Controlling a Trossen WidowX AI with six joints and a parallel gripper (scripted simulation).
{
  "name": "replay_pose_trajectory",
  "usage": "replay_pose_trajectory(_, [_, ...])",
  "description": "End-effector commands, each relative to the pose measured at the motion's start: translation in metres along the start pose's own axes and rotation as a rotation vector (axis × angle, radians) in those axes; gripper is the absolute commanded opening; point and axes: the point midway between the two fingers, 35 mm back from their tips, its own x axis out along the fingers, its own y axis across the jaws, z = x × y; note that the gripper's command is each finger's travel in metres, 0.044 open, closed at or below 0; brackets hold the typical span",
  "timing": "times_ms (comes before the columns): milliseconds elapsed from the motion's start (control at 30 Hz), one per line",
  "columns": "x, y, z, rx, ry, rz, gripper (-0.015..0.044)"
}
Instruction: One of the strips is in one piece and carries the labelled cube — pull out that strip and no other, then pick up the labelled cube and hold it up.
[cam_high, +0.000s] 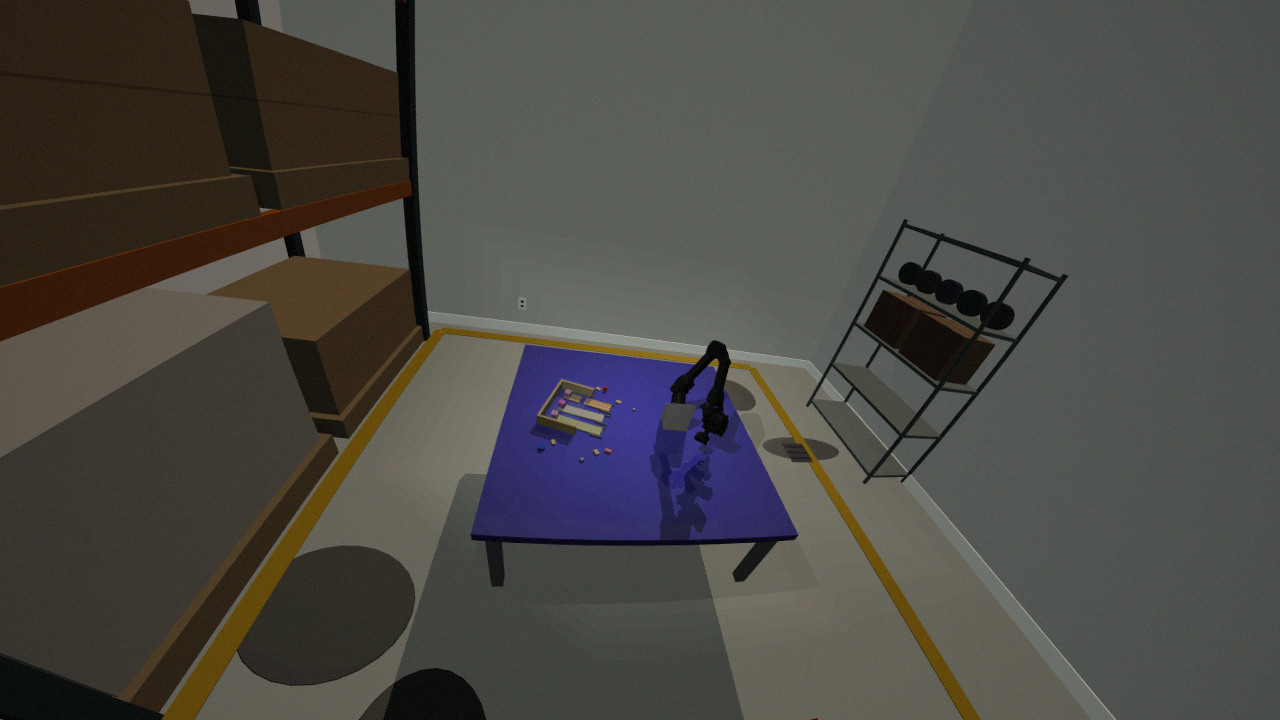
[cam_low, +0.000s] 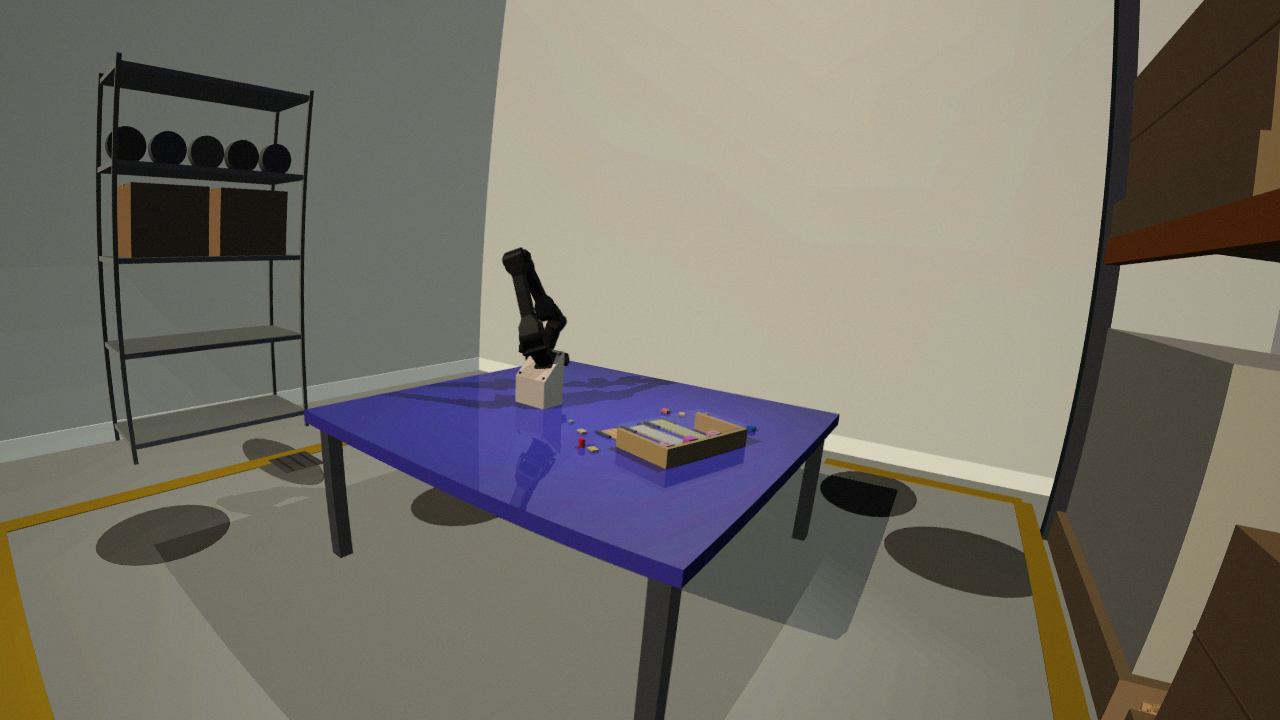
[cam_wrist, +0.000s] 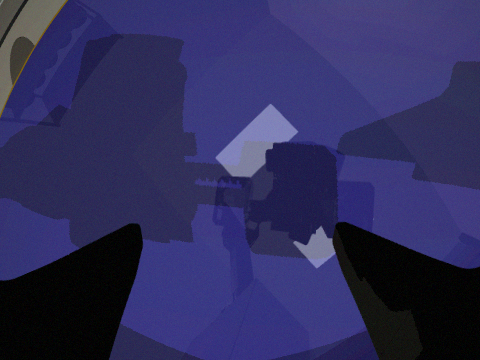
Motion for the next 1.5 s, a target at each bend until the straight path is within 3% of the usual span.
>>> replay_pose_trajectory(0, [-0.002, 0.001, 0.001, 0.0, 0.0, 0.0, 0.04])
replay_pose_trajectory(300, [-0.021, 0.0, 0.005, 0.013, -0.022, -0.014, 0.04])
replay_pose_trajectory(600, [-0.092, -0.079, 0.019, 0.134, -0.31, -0.311, 0.04])
replay_pose_trajectory(800, [-0.154, -0.136, 0.002, 0.308, -0.495, -0.553, 0.04])
replay_pose_trajectory(1100, [-0.242, -0.203, -0.083, 0.702, -0.691, -0.924, 0.04])
replay_pose_trajectory(1467, [-0.303, -0.214, -0.257, 1.368, -0.748, -1.333, 0.04])
